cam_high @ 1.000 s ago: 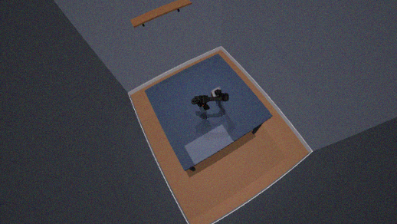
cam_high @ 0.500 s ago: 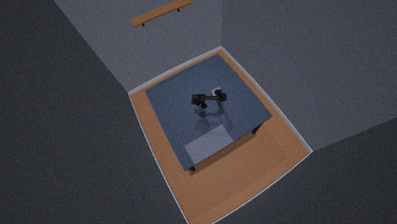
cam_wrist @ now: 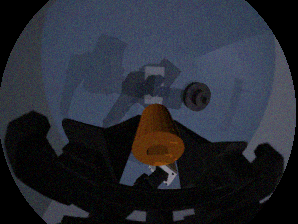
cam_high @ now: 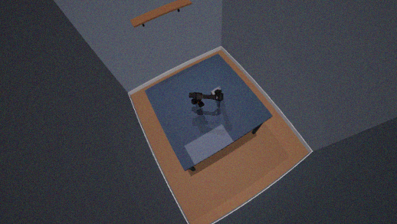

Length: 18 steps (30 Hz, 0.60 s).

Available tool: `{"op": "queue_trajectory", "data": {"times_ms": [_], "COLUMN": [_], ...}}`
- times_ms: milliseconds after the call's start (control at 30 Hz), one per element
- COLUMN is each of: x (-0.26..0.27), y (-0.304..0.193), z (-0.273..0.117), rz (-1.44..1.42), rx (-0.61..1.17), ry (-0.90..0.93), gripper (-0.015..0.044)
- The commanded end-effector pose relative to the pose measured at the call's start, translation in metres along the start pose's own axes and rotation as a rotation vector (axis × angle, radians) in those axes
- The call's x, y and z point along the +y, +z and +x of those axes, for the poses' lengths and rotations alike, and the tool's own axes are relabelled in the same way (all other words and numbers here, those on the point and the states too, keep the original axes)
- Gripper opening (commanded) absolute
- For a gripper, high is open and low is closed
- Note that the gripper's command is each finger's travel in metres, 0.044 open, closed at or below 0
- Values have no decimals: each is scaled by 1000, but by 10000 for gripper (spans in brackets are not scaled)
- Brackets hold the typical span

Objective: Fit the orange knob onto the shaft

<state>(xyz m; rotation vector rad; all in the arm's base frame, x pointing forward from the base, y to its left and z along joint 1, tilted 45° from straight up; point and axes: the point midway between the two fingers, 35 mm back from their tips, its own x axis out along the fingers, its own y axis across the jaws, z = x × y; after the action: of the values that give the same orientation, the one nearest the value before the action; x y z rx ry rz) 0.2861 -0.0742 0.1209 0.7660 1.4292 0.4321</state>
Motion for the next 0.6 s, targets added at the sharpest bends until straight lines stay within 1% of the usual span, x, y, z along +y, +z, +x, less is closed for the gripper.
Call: {"op": "queue_trajectory", "data": {"times_ms": [0, 567], "x": [-14, -64], "y": [6, 21], "z": [3, 17], "rz": [-9, -40], "rx": [-1, 2], "ry": [-4, -4], "gripper": [0, 0]}}
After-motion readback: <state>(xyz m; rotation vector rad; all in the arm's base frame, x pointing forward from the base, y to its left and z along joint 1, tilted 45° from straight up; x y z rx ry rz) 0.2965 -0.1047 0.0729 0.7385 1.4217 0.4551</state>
